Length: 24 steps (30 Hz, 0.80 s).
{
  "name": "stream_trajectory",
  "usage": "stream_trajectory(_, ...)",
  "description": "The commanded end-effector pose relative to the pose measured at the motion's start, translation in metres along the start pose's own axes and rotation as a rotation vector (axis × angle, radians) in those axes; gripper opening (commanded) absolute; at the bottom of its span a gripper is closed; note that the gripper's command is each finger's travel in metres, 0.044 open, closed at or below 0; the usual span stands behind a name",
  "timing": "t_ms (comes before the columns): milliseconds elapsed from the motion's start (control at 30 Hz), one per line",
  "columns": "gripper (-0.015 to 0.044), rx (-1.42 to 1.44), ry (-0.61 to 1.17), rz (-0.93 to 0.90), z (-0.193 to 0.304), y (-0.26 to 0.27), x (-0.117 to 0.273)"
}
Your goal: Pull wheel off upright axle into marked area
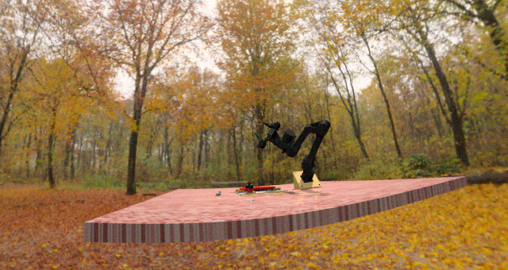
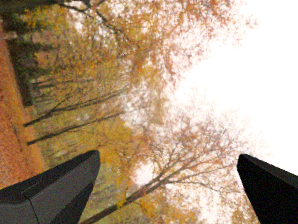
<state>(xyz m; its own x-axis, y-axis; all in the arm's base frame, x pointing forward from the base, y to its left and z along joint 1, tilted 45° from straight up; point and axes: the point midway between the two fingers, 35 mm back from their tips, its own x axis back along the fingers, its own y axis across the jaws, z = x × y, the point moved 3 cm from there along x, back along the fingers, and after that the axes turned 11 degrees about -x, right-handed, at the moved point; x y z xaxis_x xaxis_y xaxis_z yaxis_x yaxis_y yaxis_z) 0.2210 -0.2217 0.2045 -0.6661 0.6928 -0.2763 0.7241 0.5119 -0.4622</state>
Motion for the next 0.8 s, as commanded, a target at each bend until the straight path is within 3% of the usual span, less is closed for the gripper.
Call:
stream_trajectory(0, 0.0374, -0.001, 0.006, -0.009, 0.001, 0.002, -0.002)
stream_trajectory(100, 0.0300, -0.019, 0.091, -0.139, 0.015, 0.026, -0.023)
stream_trajectory(400, 0.0300, -0.121, 0.454, -0.647, 0.052, 0.124, -0.061)
stream_trajectory(767, 0.0300, -0.267, 0.900, -1.130, 0.049, 0.199, -0.037)
